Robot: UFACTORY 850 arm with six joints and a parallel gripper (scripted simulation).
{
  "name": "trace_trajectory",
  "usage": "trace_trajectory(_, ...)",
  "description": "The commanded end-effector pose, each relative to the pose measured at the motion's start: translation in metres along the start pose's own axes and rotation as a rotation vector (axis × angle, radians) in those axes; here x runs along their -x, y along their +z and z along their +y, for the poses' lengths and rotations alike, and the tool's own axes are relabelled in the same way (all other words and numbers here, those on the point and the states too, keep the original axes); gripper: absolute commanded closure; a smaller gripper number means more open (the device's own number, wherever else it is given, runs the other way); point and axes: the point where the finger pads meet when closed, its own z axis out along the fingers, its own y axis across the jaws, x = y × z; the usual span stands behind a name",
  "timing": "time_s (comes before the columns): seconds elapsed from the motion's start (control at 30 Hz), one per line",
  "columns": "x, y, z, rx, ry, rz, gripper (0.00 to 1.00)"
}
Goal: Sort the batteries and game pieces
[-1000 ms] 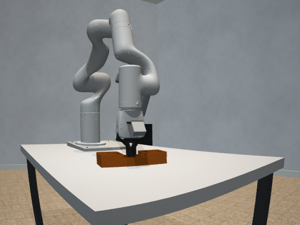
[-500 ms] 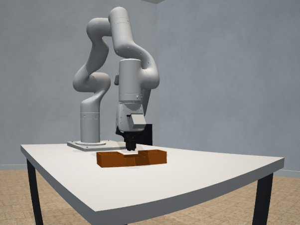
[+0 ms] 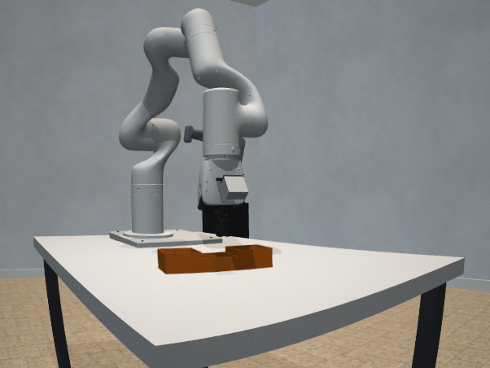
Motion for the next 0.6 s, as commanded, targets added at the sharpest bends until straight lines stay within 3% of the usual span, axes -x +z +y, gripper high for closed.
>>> trace_trajectory(0.0,0.001,-0.001,-0.018,0.000,0.000,0.003,0.93)
trace_trajectory(0.37,0.007,-0.001,-0.062,0.000,0.000,0.003,0.93)
trace_trajectory(0.57,0.007,0.007,-0.062,0.000,0.000,0.003,0.93)
